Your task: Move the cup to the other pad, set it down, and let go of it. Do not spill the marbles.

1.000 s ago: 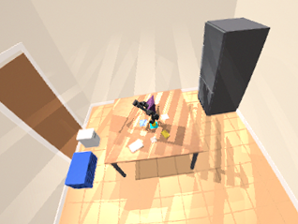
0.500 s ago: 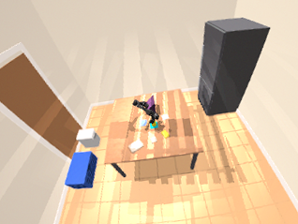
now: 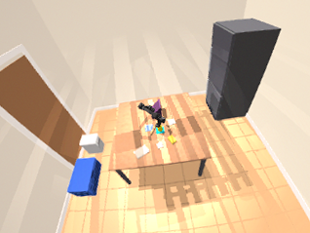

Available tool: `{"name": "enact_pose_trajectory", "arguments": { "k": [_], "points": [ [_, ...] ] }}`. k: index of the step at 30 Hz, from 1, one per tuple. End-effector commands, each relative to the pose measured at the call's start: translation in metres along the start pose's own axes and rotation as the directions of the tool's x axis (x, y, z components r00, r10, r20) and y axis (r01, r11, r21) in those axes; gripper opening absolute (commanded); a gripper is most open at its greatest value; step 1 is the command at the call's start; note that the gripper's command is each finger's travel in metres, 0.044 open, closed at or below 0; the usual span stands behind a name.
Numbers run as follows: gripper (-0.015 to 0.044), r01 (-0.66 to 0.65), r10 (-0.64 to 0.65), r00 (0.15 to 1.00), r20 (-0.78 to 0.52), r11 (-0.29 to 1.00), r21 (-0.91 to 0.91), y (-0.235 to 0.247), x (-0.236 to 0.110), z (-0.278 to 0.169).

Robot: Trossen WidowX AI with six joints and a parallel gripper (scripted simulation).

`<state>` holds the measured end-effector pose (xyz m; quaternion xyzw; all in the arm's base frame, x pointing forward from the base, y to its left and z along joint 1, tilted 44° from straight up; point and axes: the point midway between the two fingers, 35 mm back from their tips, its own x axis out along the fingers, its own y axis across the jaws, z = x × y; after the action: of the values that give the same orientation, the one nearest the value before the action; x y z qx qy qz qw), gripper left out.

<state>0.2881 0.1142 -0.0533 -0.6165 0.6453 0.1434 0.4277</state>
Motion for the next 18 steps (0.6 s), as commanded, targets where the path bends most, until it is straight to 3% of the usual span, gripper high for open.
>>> {"name": "enact_pose_trajectory", "arguments": {
  "k": [1,10,18],
  "points": [
    [0.0146,-0.001,0.001,1.000,0.008,1.000,0.007,-0.001,-0.008,0.001],
    [0.0146,-0.001,0.001,1.000,0.006,1.000,0.005,0.001,-0.021,-0.002],
    [0.0357,0.001,-0.001,1.000,-0.001,1.000,-0.002,0.002,-0.017,-0.002]
  ]
}}
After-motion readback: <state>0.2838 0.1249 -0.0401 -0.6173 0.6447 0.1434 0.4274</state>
